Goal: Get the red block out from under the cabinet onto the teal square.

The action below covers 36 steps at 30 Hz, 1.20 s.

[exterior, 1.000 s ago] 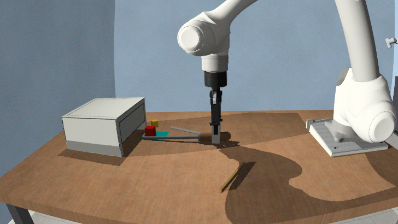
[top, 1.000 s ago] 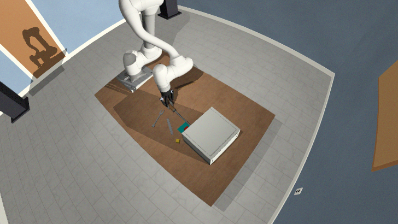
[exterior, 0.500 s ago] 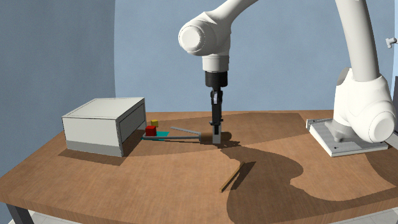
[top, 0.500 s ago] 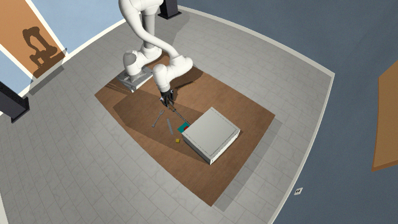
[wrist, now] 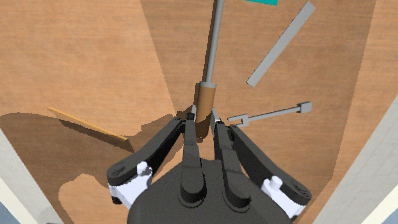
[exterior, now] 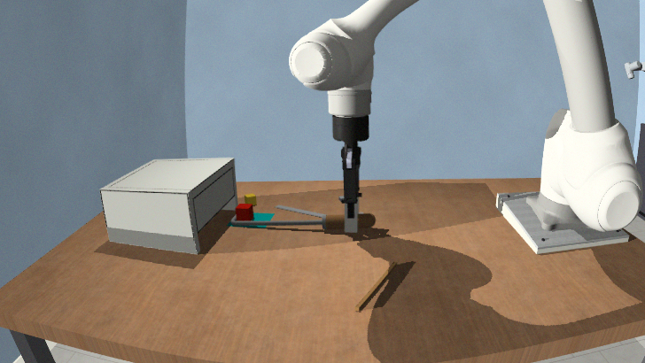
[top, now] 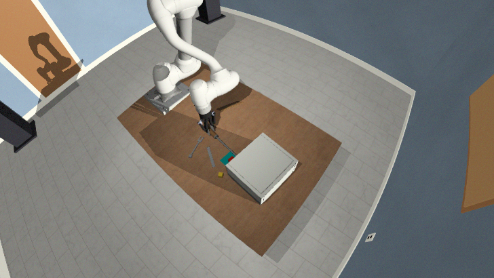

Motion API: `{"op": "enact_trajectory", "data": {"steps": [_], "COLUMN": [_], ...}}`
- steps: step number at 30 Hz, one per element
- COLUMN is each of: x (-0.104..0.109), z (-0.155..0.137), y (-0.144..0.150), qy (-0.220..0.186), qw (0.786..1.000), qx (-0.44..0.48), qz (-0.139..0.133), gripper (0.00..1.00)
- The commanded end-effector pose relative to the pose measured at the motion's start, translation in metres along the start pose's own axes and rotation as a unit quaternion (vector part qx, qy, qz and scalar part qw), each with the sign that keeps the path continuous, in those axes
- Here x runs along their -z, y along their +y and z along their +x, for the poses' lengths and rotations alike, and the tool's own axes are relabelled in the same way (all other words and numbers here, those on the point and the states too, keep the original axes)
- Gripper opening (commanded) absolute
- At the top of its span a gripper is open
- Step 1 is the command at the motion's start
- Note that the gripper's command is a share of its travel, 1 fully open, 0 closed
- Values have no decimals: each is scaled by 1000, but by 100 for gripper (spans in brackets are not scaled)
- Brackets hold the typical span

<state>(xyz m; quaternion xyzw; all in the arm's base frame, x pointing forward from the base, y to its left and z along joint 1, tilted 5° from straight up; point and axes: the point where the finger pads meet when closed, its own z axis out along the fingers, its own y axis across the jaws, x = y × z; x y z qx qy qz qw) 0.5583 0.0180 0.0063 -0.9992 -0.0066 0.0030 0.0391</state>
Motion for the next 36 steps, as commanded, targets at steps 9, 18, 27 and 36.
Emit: {"op": "enact_trajectory", "data": {"steps": [9,18,27,36], "x": [0,0,0,0], "z": [0,0,-6,-16], "y": [0,0,0,0], "qy": [0,0,0,0], "qw": [1000,1000,1000,1000], "qx": [0,0,1,1], "qz": [0,0,0,0], "gripper": [0,0,0,0]}}
